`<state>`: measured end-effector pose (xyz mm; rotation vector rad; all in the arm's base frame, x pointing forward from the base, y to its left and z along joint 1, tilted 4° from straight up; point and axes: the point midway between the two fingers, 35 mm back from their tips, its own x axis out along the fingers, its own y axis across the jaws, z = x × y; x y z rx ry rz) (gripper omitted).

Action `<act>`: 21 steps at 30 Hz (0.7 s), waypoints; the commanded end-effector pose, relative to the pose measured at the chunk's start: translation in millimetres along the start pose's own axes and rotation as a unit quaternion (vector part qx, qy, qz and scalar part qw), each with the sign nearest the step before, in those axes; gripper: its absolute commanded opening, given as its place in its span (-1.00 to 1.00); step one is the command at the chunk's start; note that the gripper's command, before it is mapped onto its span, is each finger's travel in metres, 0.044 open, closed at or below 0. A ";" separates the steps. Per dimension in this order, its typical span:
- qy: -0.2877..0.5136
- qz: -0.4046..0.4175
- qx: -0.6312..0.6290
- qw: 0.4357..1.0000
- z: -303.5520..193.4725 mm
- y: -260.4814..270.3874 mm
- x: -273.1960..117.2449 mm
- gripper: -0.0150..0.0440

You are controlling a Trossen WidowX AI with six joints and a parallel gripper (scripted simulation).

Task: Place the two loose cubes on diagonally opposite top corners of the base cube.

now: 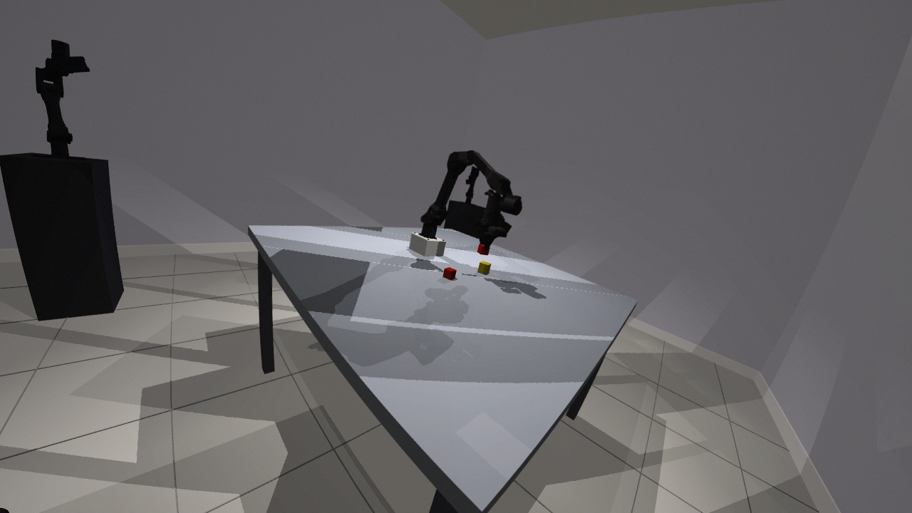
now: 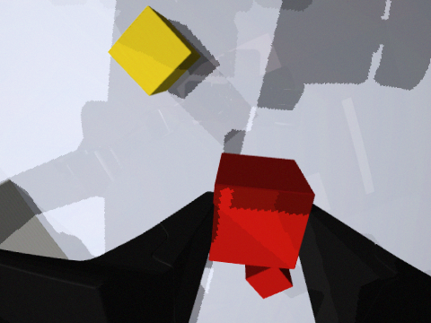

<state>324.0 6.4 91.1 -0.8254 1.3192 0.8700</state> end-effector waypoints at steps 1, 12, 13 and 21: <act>0.003 0.003 -0.002 1.000 7.1 12.4 6.1 -0.14; 0.002 0.004 -0.011 1.000 26.2 40.1 16.7 -0.14; 0.002 0.004 -0.012 1.000 27.7 42.7 17.6 -0.14; 0.001 0.005 -0.018 1.000 38.7 63.9 25.2 -0.14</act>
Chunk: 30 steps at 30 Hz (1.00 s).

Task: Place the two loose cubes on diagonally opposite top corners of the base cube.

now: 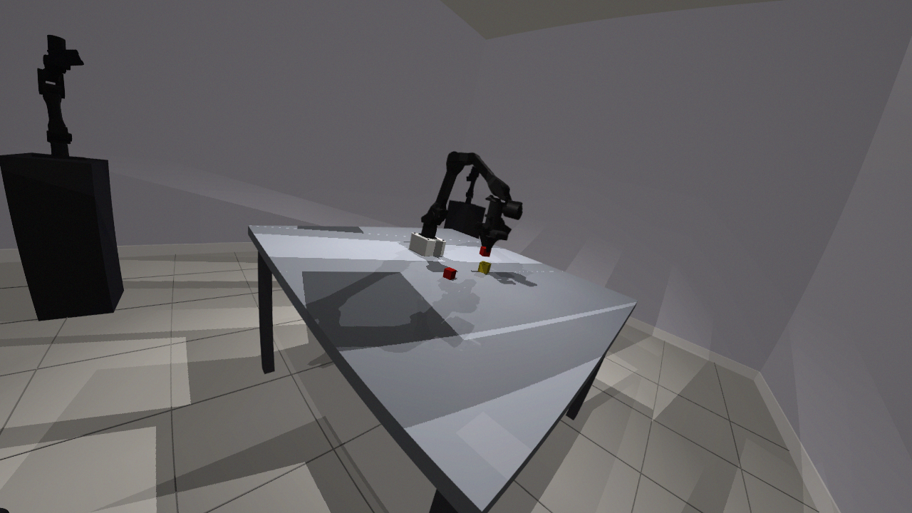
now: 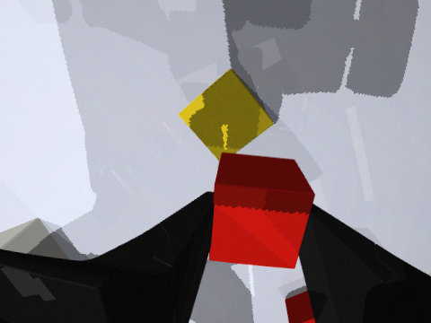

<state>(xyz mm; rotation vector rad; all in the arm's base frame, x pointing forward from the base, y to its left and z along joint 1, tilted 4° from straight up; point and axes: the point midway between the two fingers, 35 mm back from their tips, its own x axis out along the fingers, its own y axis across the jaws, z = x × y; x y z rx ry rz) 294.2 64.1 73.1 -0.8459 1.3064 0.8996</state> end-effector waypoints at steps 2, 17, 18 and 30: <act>0.003 0.002 -0.003 1.000 5.0 15.7 7.0 -0.14; 0.003 0.003 -0.003 1.000 5.8 17.4 8.0 -0.14; 0.003 0.003 -0.003 1.000 5.8 17.4 9.2 -0.14; 0.003 0.003 -0.003 1.000 5.4 17.6 33.5 -0.14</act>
